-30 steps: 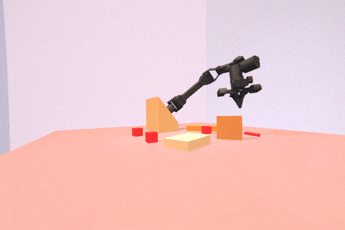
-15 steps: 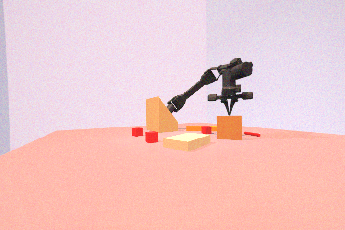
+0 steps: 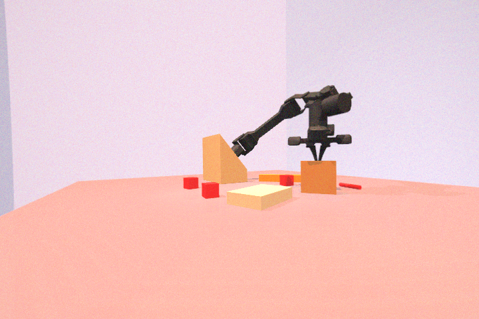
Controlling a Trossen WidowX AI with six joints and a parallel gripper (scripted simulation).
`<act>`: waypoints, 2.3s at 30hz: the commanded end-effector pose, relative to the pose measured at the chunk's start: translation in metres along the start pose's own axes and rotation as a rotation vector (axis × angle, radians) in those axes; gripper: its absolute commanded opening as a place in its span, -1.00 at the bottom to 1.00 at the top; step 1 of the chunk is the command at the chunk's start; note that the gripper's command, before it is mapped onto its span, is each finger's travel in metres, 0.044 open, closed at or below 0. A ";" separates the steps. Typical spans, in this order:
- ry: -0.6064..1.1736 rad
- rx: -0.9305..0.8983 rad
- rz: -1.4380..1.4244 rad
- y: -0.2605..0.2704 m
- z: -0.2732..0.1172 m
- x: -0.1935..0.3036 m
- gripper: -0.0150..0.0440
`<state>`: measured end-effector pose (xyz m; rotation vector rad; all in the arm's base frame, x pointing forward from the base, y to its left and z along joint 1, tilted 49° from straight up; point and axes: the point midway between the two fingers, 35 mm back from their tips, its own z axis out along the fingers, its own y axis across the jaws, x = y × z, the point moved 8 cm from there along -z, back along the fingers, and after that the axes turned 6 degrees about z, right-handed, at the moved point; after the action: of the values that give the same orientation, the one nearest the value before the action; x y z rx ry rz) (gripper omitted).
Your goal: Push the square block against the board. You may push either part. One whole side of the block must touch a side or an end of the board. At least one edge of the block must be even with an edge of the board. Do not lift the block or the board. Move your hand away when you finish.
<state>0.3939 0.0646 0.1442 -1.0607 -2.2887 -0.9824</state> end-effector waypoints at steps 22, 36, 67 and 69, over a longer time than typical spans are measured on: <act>-0.002 -0.004 -0.003 0.005 -0.002 -0.040 -0.49; -0.002 -0.004 -0.004 0.005 -0.002 -0.045 -0.49; -0.005 -0.003 -0.005 0.001 -0.033 -0.007 -0.49; -0.002 -0.003 -0.003 0.000 -0.049 -0.006 -0.49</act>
<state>0.3993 0.0470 0.1570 -1.0430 -2.2822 -0.9724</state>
